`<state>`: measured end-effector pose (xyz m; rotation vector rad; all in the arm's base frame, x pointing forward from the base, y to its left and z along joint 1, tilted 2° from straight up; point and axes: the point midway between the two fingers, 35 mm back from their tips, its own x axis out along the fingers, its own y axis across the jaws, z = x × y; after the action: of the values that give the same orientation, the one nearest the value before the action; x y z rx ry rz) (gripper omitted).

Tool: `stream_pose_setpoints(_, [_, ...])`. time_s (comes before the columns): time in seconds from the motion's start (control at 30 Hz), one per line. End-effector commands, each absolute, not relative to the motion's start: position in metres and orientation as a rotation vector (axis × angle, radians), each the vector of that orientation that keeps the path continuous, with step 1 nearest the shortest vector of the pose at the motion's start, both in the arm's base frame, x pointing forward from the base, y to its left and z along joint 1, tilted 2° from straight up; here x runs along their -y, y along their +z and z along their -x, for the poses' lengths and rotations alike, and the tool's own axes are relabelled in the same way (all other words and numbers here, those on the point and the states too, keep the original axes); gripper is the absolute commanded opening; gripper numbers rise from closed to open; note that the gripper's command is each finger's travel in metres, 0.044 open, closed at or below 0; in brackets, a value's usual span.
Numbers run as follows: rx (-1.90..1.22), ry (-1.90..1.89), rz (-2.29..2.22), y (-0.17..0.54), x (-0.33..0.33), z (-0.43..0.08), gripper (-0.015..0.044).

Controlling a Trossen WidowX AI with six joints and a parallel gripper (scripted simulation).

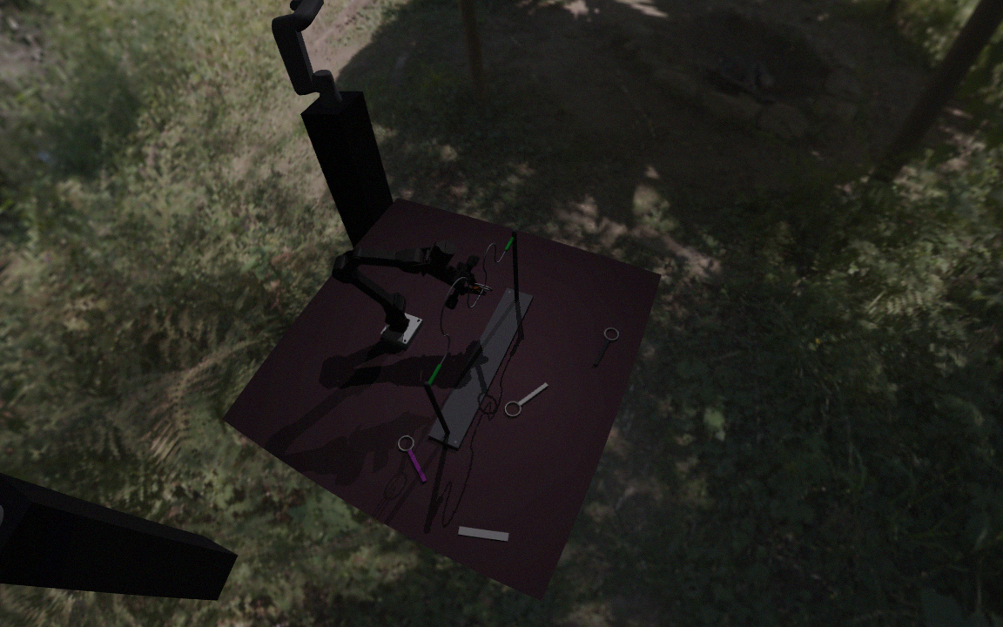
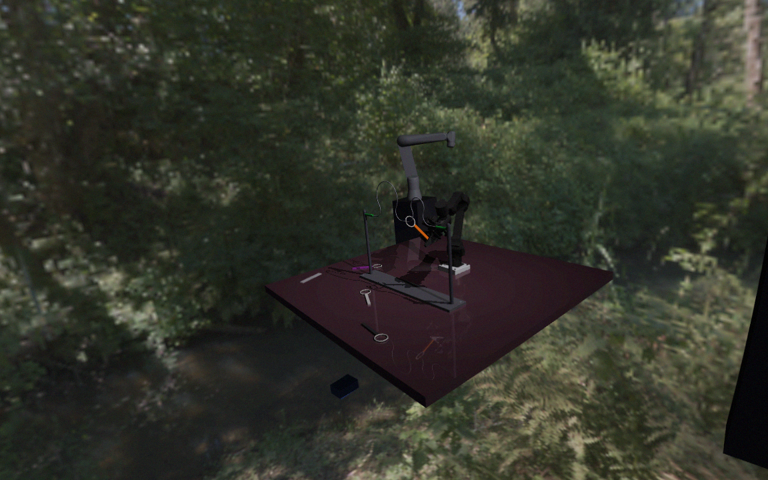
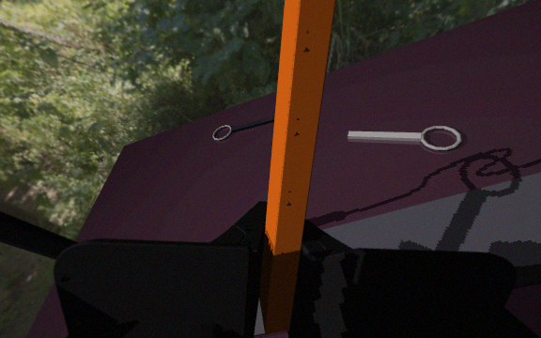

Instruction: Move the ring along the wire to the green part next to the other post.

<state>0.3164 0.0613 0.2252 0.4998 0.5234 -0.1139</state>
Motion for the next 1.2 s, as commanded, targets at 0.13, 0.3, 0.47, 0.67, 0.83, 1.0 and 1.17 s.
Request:
stream_pose_setpoints(0.13, [-0.510,-0.058,-0.695,0.244,-0.087,-0.321,-0.0150])
stream_pose_setpoints(0.3, [-0.501,-0.023,-0.816,0.257,-0.100,-0.323,-0.0150])
stream_pose_setpoints(0.47, [-0.490,0.012,-0.937,0.272,-0.112,-0.325,-0.0150])
stream_pose_setpoints(0.67, [-0.475,0.054,-1.083,0.292,-0.123,-0.326,-0.0150])
stream_pose_setpoints(0.83, [-0.461,0.091,-1.203,0.310,-0.131,-0.328,-0.0150])
stream_pose_setpoints(1.0, [-0.445,0.127,-1.321,0.328,-0.136,-0.329,-0.0150])
stream_pose_setpoints(1.17, [-0.429,0.163,-1.437,0.346,-0.138,-0.329,-0.0150])
